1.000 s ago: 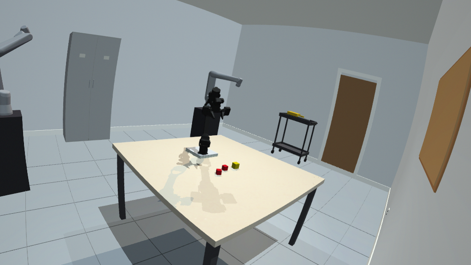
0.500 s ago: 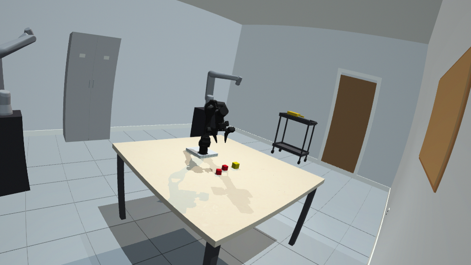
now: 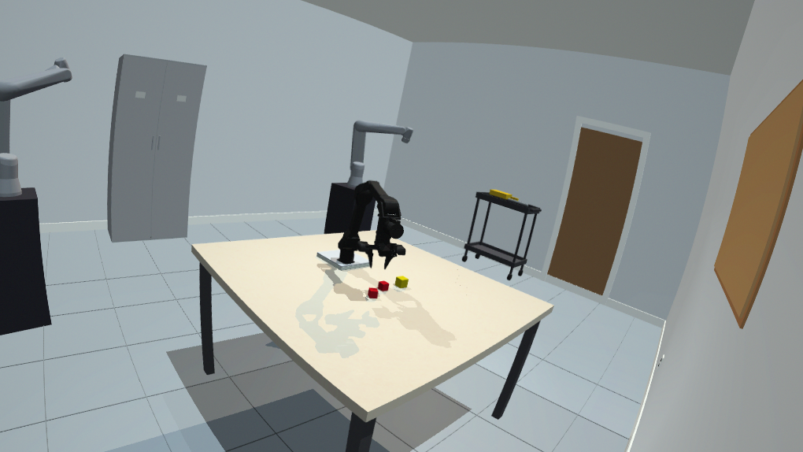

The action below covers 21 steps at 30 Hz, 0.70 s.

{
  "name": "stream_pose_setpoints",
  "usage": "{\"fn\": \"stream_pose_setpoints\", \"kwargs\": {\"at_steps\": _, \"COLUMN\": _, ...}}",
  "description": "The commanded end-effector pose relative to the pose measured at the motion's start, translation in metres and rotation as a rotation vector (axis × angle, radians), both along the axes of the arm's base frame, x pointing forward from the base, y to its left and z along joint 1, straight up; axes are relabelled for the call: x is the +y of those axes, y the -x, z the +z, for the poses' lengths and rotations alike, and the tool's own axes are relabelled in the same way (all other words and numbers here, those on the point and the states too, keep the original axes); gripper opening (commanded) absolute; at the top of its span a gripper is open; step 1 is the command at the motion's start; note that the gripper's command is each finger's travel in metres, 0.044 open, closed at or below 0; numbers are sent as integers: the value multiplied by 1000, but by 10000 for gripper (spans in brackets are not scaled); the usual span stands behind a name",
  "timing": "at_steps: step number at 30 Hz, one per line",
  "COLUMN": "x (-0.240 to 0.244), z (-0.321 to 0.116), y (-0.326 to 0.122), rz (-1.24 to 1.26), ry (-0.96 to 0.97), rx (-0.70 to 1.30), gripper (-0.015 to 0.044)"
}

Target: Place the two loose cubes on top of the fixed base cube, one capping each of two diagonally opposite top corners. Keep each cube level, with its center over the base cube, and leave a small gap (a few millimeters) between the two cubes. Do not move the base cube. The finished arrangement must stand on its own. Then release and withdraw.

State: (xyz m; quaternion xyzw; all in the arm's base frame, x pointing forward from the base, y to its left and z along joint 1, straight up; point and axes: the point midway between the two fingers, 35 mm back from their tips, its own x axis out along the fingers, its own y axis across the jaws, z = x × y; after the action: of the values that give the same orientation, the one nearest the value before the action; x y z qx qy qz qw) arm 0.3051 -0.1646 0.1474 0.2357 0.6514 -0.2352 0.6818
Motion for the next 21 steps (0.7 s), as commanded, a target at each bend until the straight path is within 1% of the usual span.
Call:
{"fn": "stream_pose_setpoints", "kwargs": {"at_steps": 1, "x": 0, "z": -3, "y": 1, "rz": -9, "ry": 2, "rx": 18, "gripper": 265}}
{"fn": "stream_pose_setpoints", "kwargs": {"at_steps": 9, "x": -2, "z": -59, "y": -1, "rz": -9, "ry": 2, "rx": 18, "gripper": 265}}
{"fn": "stream_pose_setpoints", "kwargs": {"at_steps": 21, "x": -2, "z": -79, "y": -1, "rz": -9, "ry": 2, "rx": 18, "gripper": 265}}
